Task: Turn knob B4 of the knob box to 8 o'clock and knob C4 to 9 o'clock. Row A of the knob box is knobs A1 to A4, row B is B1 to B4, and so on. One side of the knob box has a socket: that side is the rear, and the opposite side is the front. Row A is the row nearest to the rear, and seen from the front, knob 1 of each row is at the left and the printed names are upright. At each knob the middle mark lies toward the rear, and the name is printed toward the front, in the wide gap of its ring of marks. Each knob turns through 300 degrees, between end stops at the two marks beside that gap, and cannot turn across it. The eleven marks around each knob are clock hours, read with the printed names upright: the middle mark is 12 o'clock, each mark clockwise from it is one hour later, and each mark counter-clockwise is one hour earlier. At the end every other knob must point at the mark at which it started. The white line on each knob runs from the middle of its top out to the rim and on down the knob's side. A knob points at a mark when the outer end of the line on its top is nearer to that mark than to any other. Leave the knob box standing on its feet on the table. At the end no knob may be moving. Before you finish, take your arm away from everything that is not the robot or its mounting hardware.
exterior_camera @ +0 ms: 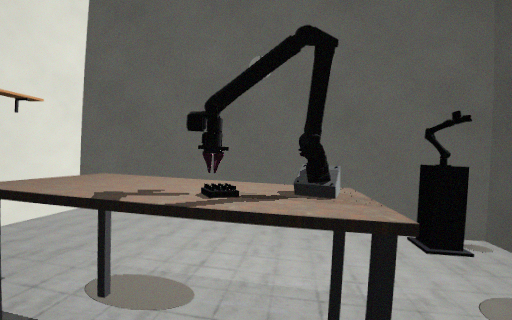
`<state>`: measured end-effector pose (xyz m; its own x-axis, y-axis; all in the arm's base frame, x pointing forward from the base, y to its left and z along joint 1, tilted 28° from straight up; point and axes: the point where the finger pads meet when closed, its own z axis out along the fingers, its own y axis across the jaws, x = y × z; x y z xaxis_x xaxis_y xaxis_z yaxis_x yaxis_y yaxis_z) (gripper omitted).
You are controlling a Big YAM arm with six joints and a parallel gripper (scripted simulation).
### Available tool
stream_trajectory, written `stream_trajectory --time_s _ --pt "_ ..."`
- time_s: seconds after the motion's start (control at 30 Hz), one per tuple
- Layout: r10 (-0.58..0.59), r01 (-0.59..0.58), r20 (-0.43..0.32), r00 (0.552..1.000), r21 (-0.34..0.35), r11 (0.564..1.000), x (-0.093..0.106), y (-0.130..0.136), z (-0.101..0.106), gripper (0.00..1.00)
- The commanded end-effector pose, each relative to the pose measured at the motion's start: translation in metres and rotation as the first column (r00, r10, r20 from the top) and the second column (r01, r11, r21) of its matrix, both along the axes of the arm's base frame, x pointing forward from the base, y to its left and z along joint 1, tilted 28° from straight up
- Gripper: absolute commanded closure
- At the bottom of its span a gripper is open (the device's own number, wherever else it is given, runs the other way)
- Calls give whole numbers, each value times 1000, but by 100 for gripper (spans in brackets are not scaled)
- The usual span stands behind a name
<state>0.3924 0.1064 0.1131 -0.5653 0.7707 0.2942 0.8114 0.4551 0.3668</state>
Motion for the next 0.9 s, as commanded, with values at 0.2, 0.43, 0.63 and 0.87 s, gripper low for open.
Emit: stream_trajectory --time_s 0.2,0.43,0.63,0.87 --pt "0 0 -14 1000 -3 1000 1 9 -18 81" --pt "0 0 -14 1000 -3 1000 1 12 -24 81" --pt "-1 1 -14 1000 -3 1000 2 15 -29 81" --pt "1 -1 -13 1000 -3 1000 2 17 -32 81"
